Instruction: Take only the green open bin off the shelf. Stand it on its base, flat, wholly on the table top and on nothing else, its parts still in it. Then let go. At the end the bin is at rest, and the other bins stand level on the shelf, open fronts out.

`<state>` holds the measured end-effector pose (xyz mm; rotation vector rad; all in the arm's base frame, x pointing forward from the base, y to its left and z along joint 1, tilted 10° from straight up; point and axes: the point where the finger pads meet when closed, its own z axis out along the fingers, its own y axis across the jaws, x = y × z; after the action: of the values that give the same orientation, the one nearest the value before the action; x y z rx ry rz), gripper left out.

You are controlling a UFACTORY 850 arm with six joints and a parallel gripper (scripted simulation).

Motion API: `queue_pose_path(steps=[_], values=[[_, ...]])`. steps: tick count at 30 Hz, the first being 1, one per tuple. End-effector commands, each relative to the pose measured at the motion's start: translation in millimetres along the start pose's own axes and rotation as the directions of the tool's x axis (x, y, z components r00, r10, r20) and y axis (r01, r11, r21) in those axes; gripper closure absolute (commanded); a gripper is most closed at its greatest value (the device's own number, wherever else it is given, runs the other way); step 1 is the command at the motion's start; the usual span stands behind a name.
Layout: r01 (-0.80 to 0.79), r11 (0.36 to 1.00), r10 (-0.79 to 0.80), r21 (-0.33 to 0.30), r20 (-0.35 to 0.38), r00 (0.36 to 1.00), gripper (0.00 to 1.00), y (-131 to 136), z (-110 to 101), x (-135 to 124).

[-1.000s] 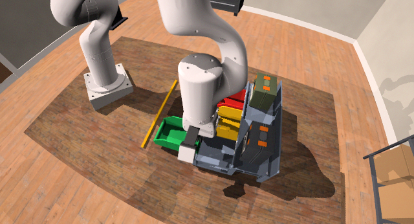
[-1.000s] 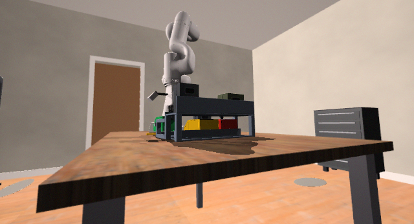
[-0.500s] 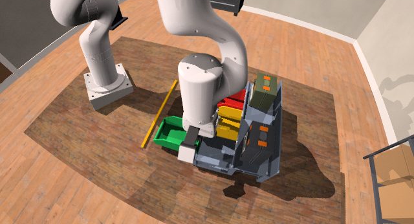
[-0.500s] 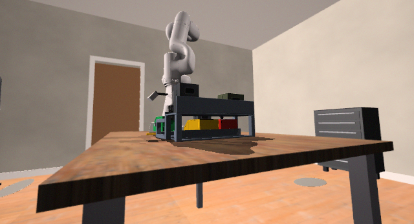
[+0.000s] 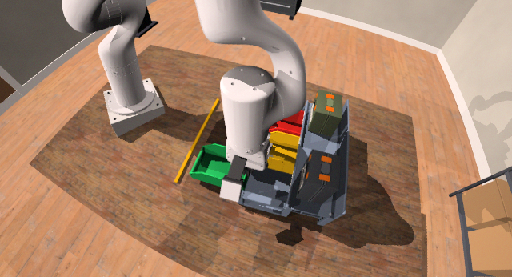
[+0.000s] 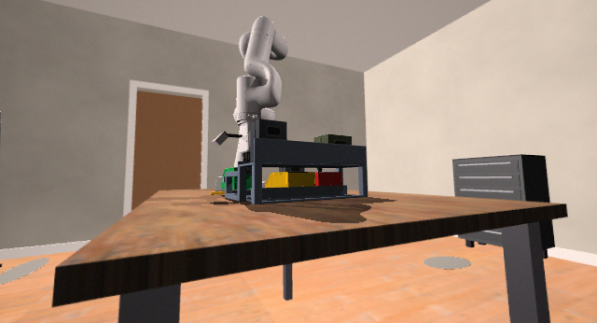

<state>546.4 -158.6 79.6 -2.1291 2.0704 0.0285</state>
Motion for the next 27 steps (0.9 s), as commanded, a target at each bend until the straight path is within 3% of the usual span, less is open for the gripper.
queue_pose_path(steps=[1,27], values=[[0.0,1.0,0.0,0.002,-0.001,1.0,1.0,-0.9,-0.8,0.3],[0.0,1.0,0.0,0.002,-0.001,1.0,1.0,-0.9,-6.8,0.3]])
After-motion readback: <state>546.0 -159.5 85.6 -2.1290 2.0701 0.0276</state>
